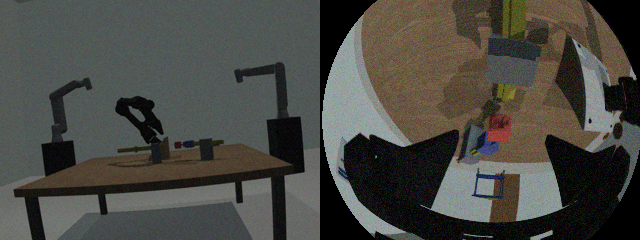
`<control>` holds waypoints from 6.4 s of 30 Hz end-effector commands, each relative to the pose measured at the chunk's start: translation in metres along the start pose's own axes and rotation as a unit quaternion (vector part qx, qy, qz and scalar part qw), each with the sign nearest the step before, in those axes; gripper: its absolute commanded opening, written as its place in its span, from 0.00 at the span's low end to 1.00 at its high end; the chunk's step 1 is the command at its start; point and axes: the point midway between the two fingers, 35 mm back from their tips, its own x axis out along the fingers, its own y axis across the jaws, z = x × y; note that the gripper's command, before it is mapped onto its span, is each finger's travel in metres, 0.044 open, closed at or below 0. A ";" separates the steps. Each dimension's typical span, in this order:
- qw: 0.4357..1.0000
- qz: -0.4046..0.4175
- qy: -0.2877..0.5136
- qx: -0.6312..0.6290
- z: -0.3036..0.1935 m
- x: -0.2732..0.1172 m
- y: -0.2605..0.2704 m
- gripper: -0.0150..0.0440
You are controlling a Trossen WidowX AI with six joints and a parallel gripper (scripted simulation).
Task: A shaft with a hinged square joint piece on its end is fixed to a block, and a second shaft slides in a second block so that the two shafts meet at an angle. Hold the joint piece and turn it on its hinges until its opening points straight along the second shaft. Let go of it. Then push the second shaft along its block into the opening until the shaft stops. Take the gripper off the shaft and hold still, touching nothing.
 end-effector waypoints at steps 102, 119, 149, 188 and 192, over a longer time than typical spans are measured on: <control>0.966 -0.018 -0.258 0.019 0.253 -0.025 -0.011 0.82; 0.966 -0.018 -0.258 0.019 0.253 -0.025 -0.011 0.43; 0.966 -0.016 -0.257 0.019 0.250 -0.024 -0.011 0.25; 0.966 -0.005 -0.256 0.015 0.200 0.006 -0.009 0.25; 0.966 -0.006 -0.256 0.015 0.195 0.009 -0.009 0.25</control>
